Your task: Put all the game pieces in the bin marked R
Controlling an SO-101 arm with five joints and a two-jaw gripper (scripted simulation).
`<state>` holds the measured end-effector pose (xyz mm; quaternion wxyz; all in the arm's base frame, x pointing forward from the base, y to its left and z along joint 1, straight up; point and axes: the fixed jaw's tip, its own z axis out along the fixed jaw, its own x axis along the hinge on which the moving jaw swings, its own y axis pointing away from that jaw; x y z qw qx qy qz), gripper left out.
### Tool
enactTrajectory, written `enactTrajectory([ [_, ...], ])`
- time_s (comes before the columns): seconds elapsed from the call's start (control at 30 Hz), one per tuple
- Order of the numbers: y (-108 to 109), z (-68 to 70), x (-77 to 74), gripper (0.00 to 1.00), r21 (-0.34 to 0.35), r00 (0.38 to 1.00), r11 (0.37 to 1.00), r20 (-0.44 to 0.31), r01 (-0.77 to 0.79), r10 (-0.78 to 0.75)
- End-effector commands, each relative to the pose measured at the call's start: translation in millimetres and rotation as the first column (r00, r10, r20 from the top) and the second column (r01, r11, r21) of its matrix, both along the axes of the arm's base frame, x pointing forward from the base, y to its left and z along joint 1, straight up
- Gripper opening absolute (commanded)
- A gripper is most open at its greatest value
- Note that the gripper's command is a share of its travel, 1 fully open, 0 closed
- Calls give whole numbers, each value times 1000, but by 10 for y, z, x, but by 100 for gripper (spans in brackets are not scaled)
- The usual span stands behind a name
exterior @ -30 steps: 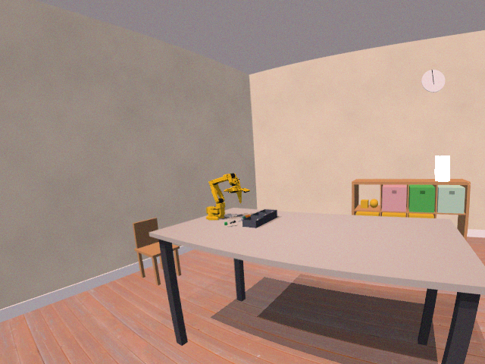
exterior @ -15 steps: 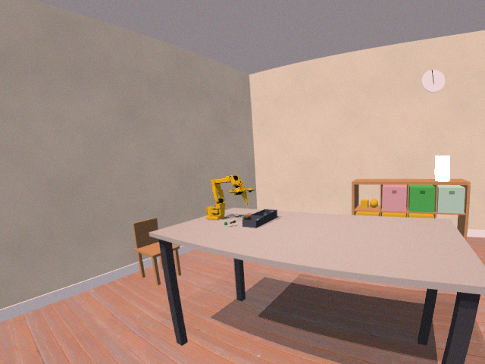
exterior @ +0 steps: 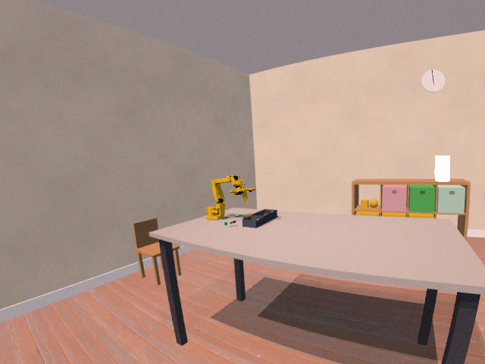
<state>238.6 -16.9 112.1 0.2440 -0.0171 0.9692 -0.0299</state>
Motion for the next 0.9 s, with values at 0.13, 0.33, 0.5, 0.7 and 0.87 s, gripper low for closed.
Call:
enactTrajectory([
  [0.13, -30, 110, 61, 100, -9, 998, 1000, 58, 4, -3],
  [0.33, -36, 154, 122, 100, -20, 996, 1000, 87, -9, 10],
  [0.5, -36, 154, 122, 100, -20, 996, 1000, 87, -9, 10],
  [0.7, -36, 154, 122, 100, -20, 996, 1000, 87, -9, 10],
  [0.87, -40, 155, 137, 100, -22, 996, 1000, 93, -9, 11],
])
